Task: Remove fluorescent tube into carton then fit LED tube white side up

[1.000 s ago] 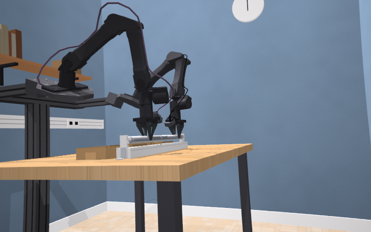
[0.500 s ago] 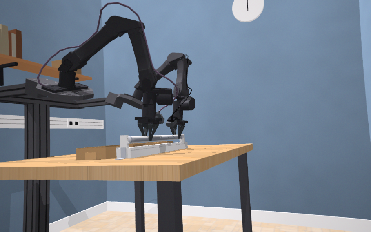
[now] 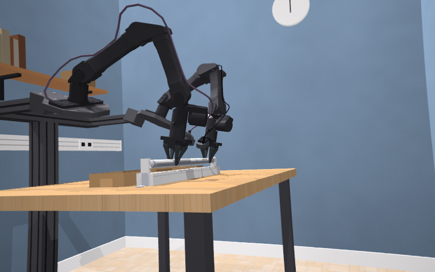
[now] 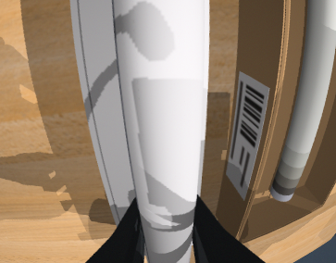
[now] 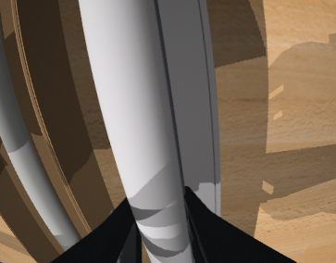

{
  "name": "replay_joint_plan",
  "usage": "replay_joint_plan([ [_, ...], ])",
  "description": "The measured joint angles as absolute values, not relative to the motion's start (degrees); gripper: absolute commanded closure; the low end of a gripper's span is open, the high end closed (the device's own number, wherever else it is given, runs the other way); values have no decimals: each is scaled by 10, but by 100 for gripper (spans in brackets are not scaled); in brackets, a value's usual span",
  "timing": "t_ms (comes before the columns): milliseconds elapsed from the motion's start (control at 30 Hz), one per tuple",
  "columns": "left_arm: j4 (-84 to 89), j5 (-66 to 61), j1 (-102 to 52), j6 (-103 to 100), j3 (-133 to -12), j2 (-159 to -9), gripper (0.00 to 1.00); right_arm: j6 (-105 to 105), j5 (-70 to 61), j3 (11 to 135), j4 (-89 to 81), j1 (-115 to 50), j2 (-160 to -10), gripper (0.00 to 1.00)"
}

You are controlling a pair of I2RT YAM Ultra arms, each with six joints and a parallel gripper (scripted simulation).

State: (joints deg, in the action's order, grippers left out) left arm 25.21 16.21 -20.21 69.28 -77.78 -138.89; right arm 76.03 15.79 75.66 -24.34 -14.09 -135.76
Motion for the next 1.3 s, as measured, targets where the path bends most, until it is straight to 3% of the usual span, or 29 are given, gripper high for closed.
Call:
replay_joint_plan([
  [1300, 441, 122, -185, 684, -933, -1458, 89, 744, 132, 916, -438, -129, -1431, 89],
])
